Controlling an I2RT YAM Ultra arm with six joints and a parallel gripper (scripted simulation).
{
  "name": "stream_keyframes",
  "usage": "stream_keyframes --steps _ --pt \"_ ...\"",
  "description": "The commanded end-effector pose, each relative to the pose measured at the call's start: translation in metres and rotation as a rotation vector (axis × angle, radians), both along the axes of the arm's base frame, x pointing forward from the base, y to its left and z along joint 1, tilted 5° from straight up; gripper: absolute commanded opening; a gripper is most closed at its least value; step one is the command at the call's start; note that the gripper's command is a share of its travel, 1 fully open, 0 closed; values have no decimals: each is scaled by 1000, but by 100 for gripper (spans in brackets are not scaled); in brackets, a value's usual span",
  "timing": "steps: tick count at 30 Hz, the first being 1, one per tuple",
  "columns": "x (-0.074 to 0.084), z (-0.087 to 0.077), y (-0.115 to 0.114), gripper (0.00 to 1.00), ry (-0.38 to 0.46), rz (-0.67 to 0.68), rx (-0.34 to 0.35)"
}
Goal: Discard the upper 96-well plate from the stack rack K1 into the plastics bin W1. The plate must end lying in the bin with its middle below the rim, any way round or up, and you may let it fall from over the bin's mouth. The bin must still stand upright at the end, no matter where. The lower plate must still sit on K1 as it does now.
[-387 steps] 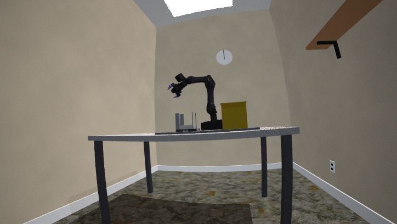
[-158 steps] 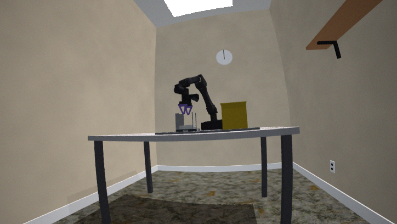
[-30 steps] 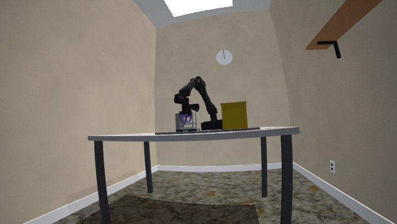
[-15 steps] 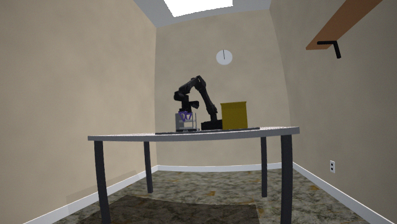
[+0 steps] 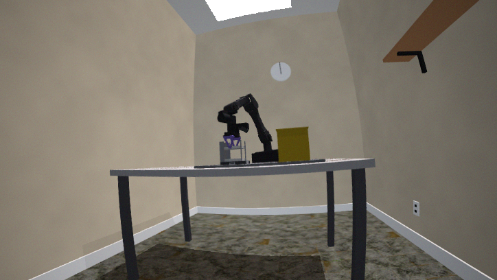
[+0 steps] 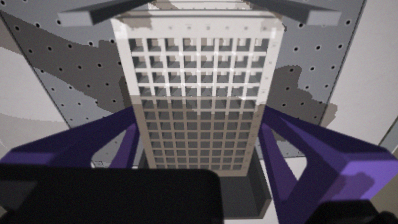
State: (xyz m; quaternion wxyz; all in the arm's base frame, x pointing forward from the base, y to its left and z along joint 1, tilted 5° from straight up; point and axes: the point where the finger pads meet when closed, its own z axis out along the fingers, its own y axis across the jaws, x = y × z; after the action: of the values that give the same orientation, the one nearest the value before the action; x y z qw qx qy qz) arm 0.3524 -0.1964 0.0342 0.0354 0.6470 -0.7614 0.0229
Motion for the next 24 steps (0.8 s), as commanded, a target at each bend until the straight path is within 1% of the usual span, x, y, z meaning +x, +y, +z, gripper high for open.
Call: stream_keyframes --steps 1,4,19,21,24 --pt "9 28 4 0 -37 8 -14" --pt "9 30 4 0 -37 8 -14" --pt "8 55 7 0 -37 8 -14" --pt "8 55 7 0 -37 8 -14" --pt "8 60 7 0 -37 8 -14"
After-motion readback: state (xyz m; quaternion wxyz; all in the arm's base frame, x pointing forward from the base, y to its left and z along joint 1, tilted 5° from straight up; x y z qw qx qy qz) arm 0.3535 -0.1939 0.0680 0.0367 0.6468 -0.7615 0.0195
